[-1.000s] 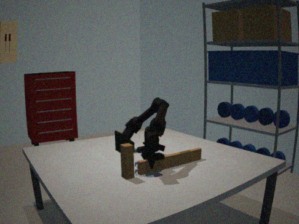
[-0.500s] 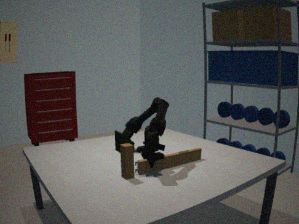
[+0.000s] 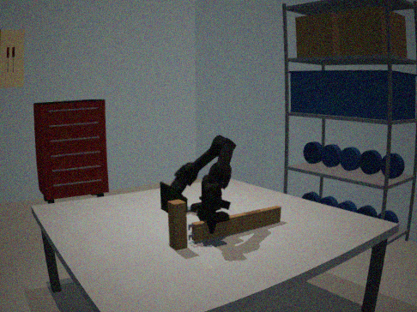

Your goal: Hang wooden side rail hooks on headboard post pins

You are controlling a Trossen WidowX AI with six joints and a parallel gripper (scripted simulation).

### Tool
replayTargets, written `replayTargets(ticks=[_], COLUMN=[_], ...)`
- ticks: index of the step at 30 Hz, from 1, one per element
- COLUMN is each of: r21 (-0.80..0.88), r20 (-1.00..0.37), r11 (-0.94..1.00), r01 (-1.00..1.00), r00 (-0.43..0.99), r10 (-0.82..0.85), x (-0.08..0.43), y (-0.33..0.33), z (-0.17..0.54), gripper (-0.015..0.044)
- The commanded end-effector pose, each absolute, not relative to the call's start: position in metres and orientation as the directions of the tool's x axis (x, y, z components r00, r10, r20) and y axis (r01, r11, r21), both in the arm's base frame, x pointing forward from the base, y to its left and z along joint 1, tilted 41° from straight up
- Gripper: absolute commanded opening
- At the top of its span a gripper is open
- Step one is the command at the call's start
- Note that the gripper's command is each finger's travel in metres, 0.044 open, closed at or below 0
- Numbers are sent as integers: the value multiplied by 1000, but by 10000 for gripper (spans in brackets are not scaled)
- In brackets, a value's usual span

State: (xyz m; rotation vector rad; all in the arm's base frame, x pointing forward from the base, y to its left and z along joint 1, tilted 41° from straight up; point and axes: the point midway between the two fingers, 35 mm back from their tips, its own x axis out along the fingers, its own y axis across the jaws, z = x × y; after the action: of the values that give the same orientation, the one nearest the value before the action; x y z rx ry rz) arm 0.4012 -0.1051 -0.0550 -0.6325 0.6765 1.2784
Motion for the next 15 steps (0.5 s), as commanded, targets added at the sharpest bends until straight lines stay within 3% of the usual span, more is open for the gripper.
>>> replayTargets(ticks=[1,15], r21=[-64,-64], r20=[-758,-758], r11=[172,172], r01=[-983,-983], r00=[160,160], r10=[633,633], x=[401,401], y=[-109,-110], z=[-52,-50], gripper=[0,0])
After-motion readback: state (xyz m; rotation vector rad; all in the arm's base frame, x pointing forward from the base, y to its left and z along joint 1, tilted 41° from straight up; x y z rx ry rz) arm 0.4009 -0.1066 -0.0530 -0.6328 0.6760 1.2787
